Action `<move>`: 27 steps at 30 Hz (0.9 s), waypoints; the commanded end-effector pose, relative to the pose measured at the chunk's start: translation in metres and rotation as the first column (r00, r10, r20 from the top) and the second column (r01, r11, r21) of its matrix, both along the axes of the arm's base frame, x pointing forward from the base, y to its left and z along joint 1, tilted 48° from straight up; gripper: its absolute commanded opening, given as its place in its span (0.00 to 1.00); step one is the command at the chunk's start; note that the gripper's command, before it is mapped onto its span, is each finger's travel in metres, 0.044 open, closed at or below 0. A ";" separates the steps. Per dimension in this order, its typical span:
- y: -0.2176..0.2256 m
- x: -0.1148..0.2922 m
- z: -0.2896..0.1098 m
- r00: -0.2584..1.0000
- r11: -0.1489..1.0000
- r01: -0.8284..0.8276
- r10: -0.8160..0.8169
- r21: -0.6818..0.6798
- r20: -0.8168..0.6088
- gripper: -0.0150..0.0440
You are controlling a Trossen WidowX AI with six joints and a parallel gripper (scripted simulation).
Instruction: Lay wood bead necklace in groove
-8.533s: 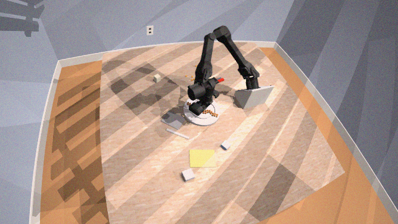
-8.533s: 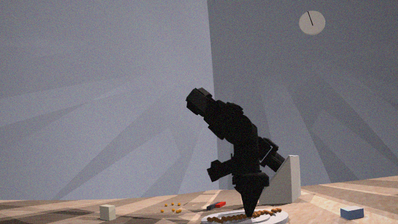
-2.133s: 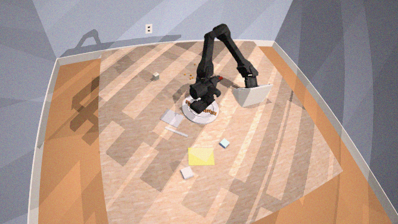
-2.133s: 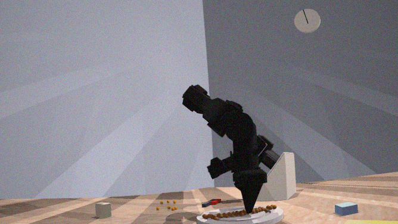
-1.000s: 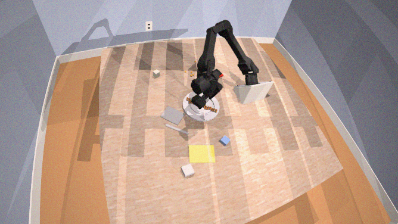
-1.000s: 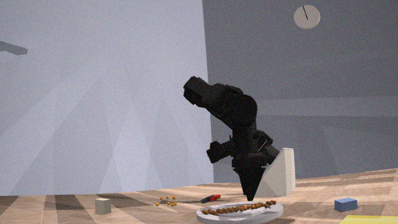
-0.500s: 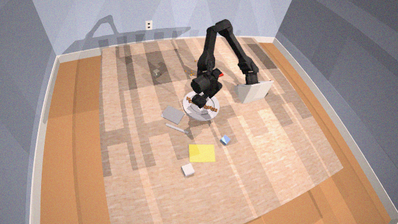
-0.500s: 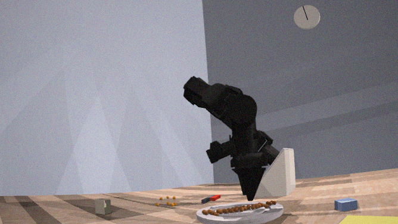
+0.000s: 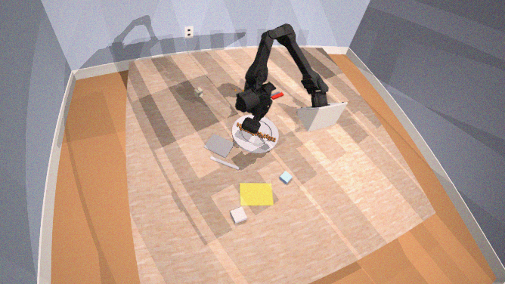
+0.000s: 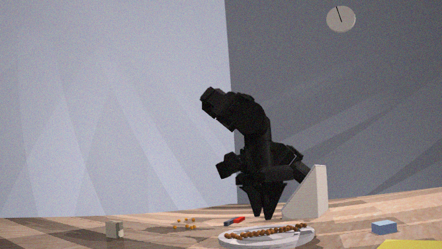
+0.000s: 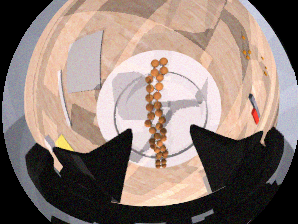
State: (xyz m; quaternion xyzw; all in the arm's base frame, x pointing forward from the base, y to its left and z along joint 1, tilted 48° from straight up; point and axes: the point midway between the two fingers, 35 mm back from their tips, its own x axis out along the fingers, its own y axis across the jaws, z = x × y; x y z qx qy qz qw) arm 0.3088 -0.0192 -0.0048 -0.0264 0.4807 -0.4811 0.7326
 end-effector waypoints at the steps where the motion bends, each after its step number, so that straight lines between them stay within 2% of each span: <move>1: -0.008 -0.002 -0.006 1.000 1.000 0.001 -0.001 -0.007 -0.014 0.78; 27: -0.026 -0.001 -0.022 1.000 1.000 0.001 -0.001 -0.008 -0.014 0.78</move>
